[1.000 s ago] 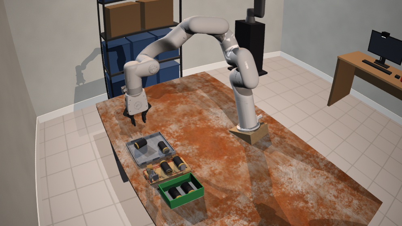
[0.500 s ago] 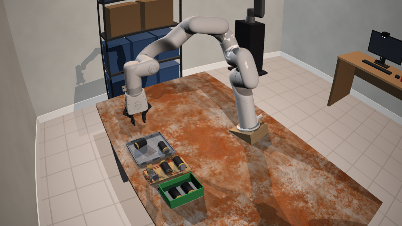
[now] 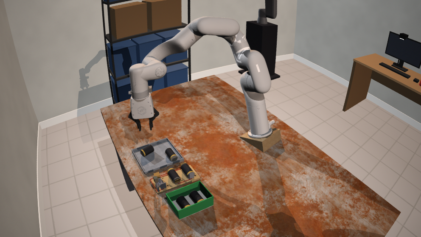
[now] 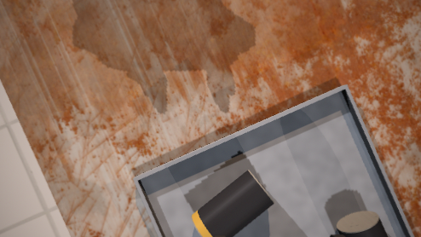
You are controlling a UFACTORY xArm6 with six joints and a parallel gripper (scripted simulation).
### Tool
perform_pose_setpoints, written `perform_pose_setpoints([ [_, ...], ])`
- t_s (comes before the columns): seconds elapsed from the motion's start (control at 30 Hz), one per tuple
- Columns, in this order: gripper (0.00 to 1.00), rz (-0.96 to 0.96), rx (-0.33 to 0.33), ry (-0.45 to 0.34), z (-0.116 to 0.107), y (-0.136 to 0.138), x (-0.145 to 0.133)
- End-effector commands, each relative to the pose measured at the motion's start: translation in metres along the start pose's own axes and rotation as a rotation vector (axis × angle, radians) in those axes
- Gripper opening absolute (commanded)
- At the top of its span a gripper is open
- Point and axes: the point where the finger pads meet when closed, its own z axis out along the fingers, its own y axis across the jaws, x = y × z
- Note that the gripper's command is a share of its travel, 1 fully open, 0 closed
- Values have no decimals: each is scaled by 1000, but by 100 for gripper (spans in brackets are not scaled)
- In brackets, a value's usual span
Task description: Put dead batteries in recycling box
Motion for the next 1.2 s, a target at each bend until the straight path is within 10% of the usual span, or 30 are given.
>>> perform_pose_setpoints([
  [0.0, 51, 192, 10, 7, -2, -1, 0],
  [1.17, 51, 904, 12, 4, -2, -1, 0],
])
